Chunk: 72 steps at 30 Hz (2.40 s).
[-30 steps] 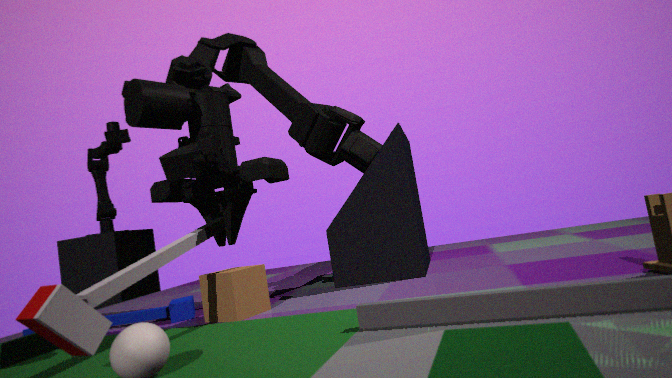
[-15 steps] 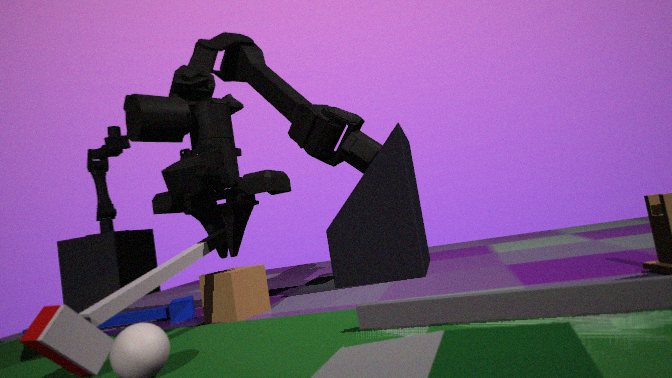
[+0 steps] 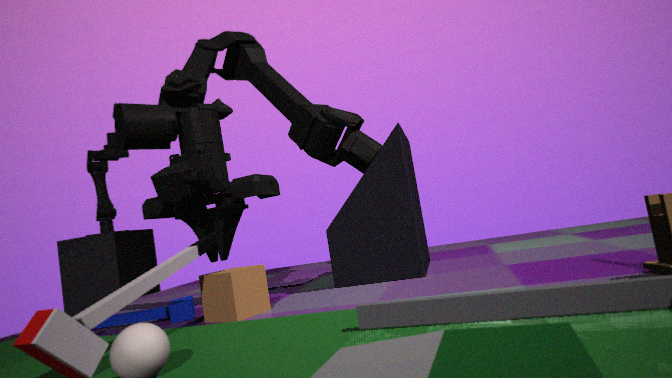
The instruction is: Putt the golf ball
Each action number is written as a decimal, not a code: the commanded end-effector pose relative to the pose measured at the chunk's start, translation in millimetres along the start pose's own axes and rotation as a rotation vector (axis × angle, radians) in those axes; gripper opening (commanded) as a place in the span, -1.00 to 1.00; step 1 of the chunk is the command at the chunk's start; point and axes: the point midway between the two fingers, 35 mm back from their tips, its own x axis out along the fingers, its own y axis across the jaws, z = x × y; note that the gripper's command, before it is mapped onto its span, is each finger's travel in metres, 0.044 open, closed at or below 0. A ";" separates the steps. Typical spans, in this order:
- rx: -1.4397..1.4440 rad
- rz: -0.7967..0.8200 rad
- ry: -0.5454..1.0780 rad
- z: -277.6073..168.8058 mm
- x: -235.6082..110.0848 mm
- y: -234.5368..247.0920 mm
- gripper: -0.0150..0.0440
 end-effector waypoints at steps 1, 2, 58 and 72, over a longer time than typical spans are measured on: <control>0.009 -0.011 -0.008 1.7 -1.3 -11.3 -0.49; 0.009 -0.011 -0.008 1.7 -1.3 -11.3 -0.49; -0.006 -0.005 0.003 -0.9 -51.4 130.1 -0.49; -0.006 -0.005 0.003 -0.9 -51.4 130.1 -0.49</control>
